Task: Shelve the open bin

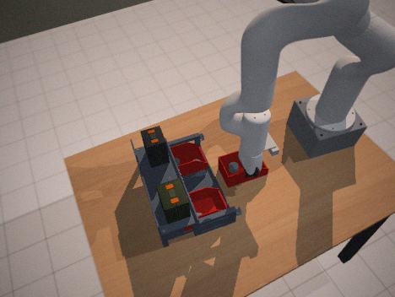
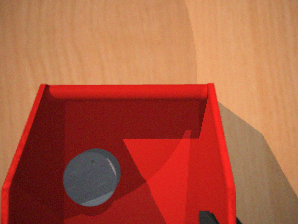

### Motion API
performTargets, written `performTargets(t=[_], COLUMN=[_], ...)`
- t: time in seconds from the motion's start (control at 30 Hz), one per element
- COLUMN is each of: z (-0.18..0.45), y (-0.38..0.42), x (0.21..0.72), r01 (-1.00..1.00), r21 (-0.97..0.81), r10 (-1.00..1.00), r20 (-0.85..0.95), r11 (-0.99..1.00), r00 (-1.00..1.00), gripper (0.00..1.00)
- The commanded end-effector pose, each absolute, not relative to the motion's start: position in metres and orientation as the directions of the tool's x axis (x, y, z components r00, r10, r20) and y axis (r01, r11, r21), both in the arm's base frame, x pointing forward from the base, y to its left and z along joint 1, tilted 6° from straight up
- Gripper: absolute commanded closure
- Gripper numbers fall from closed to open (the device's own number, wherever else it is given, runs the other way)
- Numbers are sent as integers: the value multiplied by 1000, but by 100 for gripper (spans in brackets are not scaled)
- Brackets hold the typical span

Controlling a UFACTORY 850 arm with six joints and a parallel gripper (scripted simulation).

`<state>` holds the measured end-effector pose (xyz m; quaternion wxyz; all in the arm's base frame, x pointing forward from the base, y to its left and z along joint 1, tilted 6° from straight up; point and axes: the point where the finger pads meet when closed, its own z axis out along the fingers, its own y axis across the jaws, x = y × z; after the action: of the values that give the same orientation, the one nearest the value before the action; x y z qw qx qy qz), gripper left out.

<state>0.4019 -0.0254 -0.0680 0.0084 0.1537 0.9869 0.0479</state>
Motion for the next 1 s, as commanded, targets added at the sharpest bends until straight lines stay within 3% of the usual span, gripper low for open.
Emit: performTargets(t=[0.0,0.13,0.17,0.97], z=[-68,-68,-68,-68], y=[-25,-25,-25,-25], x=[402,402,403,403], r01=[302,302,302,302], r21=[96,96,97,97], r10=[304,304,304,304], r20=[-6,-6,-5,-5], r11=[948,948,948,948], r00=[-953,-953,-953,-953], gripper=[100,100,71,71])
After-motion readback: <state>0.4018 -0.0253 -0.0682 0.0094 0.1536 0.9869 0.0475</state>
